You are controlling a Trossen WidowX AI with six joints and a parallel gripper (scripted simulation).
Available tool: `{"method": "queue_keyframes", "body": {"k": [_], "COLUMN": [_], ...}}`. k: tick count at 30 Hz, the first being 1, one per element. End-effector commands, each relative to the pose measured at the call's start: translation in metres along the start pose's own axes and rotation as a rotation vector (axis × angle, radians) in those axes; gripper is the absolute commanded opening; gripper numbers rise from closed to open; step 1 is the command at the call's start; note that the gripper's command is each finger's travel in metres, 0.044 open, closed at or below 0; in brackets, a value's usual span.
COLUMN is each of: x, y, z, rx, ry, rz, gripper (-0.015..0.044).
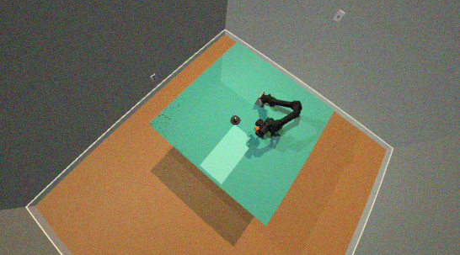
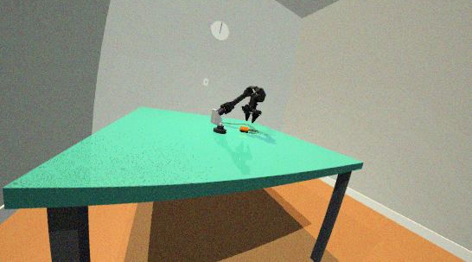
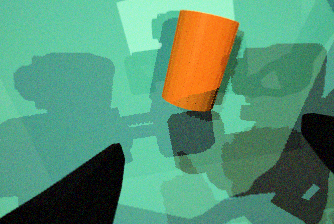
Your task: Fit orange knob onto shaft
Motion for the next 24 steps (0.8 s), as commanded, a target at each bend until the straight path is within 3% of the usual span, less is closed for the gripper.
{"method": "queue_keyframes", "body": {"k": [1,11,15,24], "x": [-0.031,-0.031,-0.030,-0.030], "y": [-0.002,-0.004,-0.026,-0.034], "z": [-0.009,-0.009,-0.009,-0.009], "rx": [0.017,0.017,0.017,0.017], "ry": [-0.392,-0.392,-0.391,-0.390], "rz": [0.025,0.025,0.026,0.025], "gripper": [0.0440,0.0440,0.0440,0.0440]}}
Point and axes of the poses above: the point midway between the two fingers, 35 mm back from their tips, its own y axis back along the fingers, its own z axis across the jaws, x = y × z, the point moved 9 cm from there along y, back along the fingers, and after that the axes turned 9 degrees about y, right-handed, at the moved point
